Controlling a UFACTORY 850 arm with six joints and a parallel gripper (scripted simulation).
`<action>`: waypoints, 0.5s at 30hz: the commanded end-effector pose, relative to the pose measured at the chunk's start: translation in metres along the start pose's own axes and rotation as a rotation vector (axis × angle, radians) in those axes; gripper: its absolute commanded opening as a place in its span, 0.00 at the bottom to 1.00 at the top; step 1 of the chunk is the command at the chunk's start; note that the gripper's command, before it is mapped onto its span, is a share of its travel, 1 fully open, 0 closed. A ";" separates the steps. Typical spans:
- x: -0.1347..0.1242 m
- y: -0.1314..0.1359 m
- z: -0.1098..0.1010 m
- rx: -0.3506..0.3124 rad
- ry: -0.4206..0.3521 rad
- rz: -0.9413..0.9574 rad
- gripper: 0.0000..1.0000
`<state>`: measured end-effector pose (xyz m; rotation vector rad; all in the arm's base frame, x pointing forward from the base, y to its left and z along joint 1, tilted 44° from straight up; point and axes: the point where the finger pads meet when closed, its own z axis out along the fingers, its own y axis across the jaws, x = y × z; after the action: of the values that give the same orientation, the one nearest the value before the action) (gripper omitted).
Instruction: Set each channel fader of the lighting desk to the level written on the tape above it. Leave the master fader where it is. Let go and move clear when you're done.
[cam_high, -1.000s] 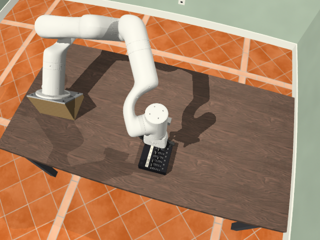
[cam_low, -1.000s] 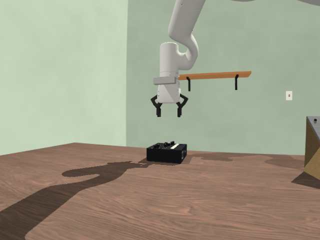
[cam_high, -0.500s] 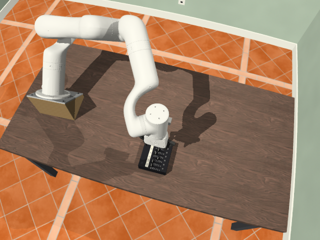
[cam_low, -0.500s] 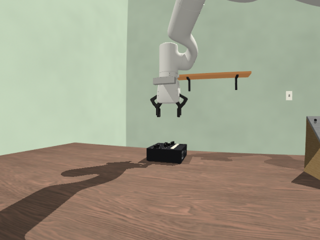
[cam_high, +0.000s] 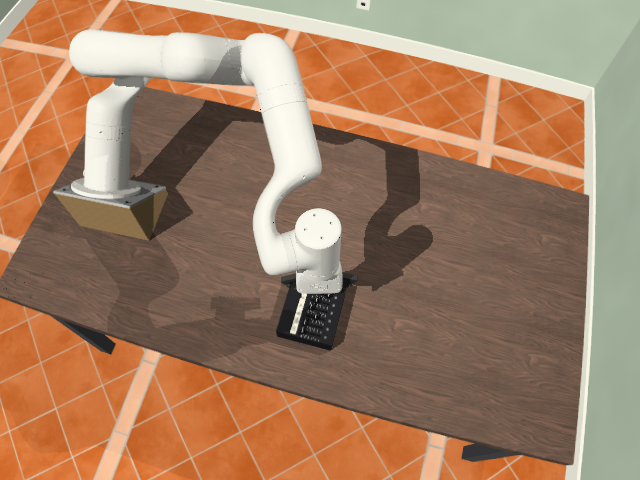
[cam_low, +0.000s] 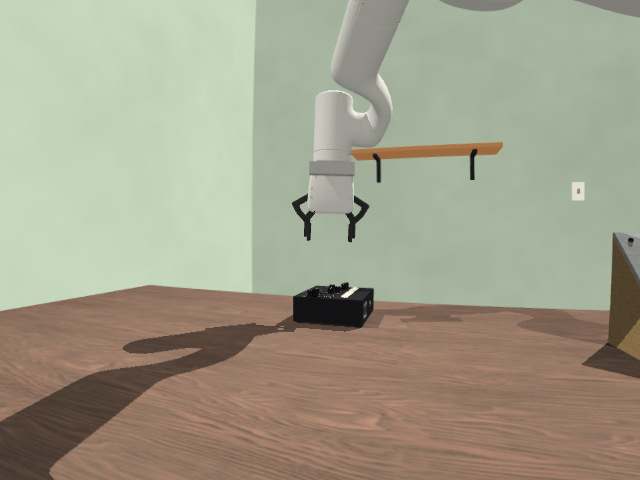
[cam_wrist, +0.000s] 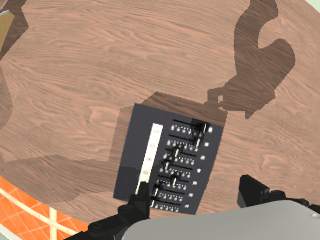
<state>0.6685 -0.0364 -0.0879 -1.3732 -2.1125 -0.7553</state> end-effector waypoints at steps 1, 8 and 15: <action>0.002 0.022 0.019 -0.058 -0.021 -0.273 1.00; 0.004 0.038 0.035 -0.078 -0.053 -0.508 1.00; 0.004 0.052 0.049 -0.089 -0.097 -0.756 1.00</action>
<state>0.6974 0.0050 -0.1050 -0.8688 -2.5411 -0.9730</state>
